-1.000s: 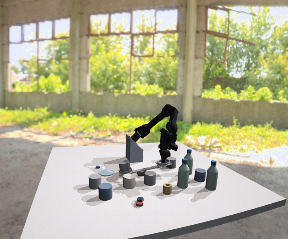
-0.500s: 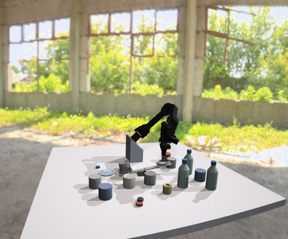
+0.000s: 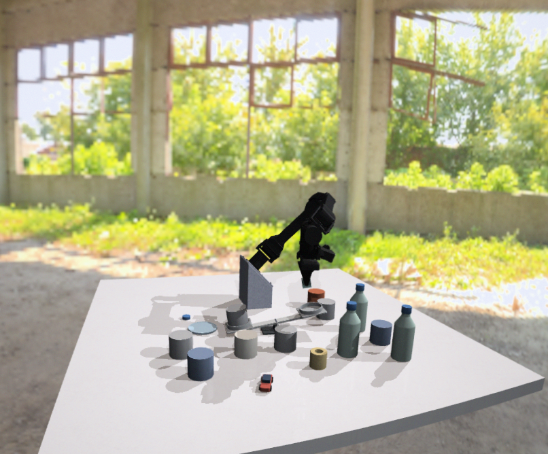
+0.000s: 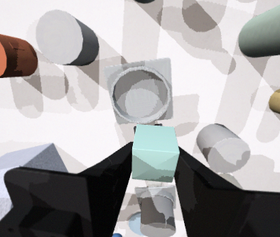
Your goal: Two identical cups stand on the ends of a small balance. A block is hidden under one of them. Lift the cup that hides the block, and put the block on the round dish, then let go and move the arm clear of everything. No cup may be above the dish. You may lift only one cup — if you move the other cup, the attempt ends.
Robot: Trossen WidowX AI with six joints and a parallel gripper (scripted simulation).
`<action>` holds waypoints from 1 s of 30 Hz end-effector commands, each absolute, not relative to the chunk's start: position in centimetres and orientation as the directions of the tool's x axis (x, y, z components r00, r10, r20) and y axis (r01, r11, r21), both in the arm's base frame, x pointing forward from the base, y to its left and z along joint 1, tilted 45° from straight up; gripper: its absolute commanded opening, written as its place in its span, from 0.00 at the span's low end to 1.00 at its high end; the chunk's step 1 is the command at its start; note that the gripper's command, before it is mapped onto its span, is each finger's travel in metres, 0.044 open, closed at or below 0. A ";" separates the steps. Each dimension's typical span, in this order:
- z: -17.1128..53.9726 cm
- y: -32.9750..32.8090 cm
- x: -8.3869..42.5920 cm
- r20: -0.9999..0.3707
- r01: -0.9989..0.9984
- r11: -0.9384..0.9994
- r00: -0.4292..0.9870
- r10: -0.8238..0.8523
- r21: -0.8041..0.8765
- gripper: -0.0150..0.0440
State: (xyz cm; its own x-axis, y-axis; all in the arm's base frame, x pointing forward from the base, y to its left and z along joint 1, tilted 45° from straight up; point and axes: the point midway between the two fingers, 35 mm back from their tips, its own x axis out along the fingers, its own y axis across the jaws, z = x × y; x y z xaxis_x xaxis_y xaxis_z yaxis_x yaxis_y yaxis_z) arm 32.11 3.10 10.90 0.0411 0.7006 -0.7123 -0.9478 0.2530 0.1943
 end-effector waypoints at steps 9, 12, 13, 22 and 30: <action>3.5 -3.8 33.2 -0.746 -0.929 0.313 0.062 0.663 0.200 0.25; 1.6 -5.4 33.0 -0.752 -0.925 0.321 0.062 0.656 0.204 0.25; 0.9 -5.8 32.9 -0.753 -0.925 0.320 0.061 0.655 0.203 0.25; -4.9 -9.5 31.5 -0.756 -0.930 0.307 0.052 0.653 0.201 0.25; -10.0 -12.1 29.3 -0.752 -0.936 0.291 0.044 0.658 0.200 0.25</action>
